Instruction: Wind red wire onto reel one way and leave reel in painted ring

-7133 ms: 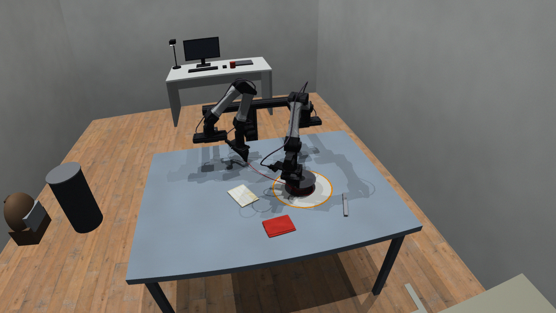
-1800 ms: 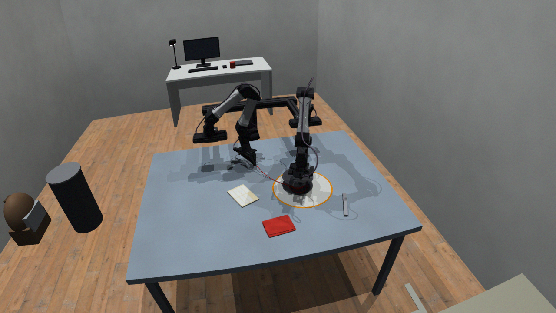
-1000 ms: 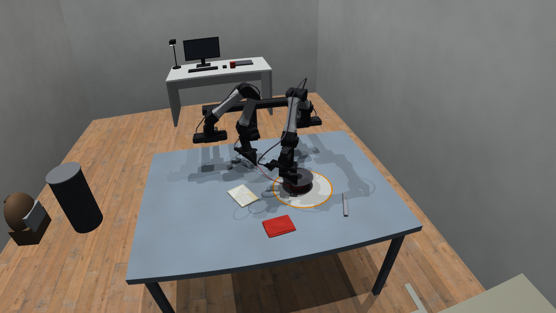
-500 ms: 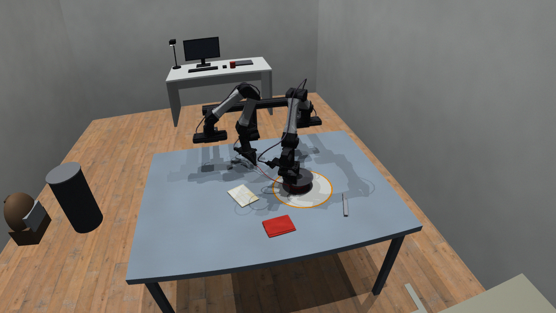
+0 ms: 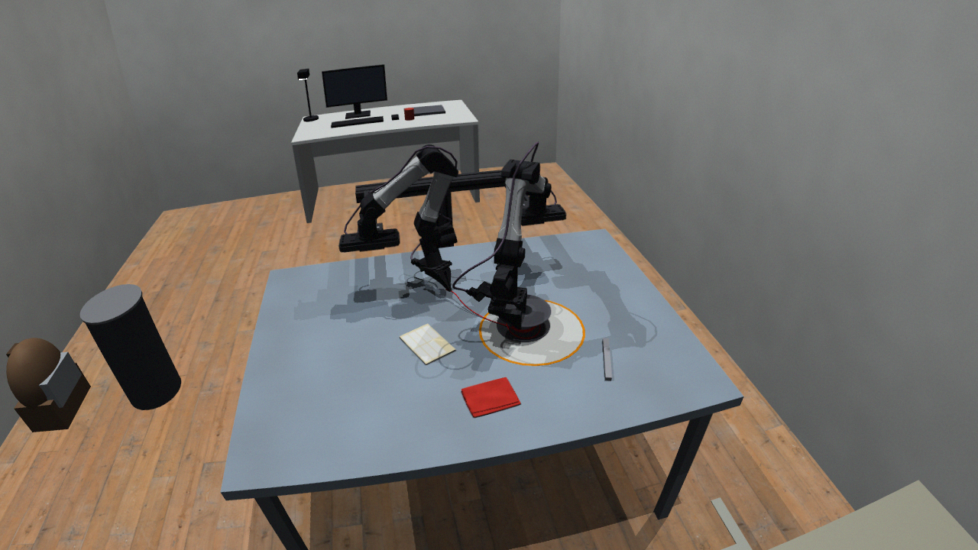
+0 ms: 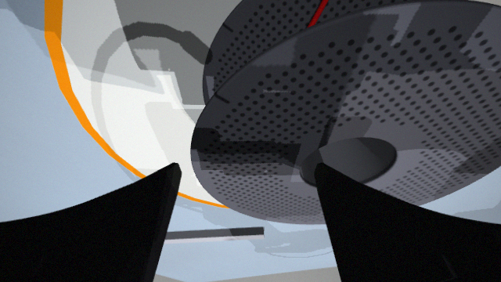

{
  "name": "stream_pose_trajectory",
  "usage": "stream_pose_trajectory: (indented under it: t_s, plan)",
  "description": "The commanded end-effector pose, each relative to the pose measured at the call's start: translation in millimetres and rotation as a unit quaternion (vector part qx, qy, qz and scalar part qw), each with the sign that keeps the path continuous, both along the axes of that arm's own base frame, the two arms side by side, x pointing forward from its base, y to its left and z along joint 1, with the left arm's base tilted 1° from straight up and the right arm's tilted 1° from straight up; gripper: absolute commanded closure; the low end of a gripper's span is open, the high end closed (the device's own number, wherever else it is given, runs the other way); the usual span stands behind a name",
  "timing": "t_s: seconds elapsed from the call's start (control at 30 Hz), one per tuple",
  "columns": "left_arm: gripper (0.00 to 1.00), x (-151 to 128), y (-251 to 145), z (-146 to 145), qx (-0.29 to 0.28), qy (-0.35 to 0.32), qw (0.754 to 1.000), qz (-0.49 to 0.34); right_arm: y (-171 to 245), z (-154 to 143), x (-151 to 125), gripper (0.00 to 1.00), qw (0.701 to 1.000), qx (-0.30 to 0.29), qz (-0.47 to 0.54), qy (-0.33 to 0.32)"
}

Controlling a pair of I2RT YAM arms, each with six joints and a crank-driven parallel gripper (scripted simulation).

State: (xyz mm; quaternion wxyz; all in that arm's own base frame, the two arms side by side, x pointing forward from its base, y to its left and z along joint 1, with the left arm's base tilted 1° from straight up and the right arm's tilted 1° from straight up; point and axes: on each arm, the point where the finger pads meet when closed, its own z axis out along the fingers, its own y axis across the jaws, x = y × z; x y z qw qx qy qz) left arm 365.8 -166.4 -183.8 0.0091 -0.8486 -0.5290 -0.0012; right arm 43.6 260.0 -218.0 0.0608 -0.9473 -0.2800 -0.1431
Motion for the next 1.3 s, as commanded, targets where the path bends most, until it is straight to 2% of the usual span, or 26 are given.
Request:
stream_pose_trajectory:
  t_s: [0.0, 0.4, 0.97, 1.0, 1.27]
  plan:
    - [0.07, 7.5, -4.7, -13.6, -0.004, -0.008, 1.000, -0.005, 10.6, 4.7, -5.1, 1.00, 1.000, 0.017, 0.007, 0.006]
    - [0.07, 13.8, -7.7, -3.3, -0.004, -0.008, 1.000, -0.005, 9.4, 3.0, -5.3, 1.00, 1.000, 0.017, 0.008, 0.005]
    - [0.34, 13.8, -7.7, -3.3, -0.004, -0.008, 1.000, -0.005, -2.6, -1.4, -7.0, 1.00, 1.000, 0.014, 0.016, 0.003]
    - [0.34, 12.5, -7.6, -10.7, -0.004, -0.008, 1.000, -0.005, -2.9, -1.5, -6.8, 1.00, 1.000, 0.014, 0.016, 0.003]
    - [0.34, 19.9, -1.6, -10.5, -0.004, -0.008, 1.000, -0.005, -2.3, -1.2, -3.6, 1.00, 1.000, 0.017, 0.009, 0.004]
